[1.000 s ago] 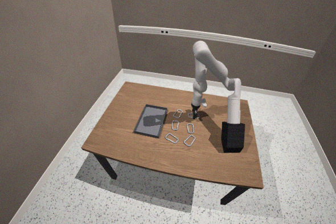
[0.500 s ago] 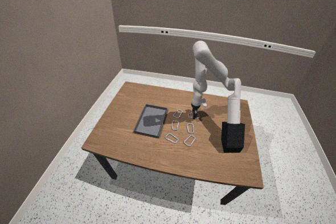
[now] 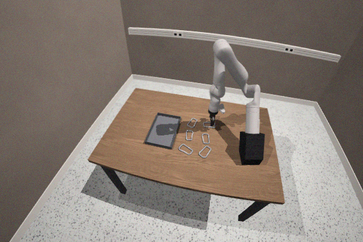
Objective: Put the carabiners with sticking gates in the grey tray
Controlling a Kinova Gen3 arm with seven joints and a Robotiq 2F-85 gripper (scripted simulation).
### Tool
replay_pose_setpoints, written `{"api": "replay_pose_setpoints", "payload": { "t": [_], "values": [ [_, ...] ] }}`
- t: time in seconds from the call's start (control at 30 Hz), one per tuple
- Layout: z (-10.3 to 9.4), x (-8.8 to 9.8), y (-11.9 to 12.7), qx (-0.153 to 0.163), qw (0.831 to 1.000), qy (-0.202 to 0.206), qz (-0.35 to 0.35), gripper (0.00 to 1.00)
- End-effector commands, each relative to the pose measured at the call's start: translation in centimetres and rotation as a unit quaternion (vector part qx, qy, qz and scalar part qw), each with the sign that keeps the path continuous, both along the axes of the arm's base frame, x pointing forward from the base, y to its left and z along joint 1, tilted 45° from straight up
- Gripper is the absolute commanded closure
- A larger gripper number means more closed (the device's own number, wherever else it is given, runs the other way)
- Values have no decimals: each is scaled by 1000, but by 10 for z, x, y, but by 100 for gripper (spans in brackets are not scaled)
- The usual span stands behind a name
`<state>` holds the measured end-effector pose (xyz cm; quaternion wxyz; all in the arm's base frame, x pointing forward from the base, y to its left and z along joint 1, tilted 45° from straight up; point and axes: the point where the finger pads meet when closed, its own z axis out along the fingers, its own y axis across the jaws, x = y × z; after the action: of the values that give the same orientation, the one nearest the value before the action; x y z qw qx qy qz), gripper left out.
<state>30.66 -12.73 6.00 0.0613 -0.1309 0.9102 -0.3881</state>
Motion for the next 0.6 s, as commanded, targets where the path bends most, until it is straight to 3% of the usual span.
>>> {"api": "replay_pose_setpoints", "payload": {
  "t": [0.0,0.27,0.3,0.57],
  "values": [
    [32,-4,56,15,1000,8,5,0],
    [32,-4,56,15,1000,8,5,0],
    [32,-3,57,-11,1000,7,7,0],
    [32,-3,57,-11,1000,7,7,0]
  ]
}}
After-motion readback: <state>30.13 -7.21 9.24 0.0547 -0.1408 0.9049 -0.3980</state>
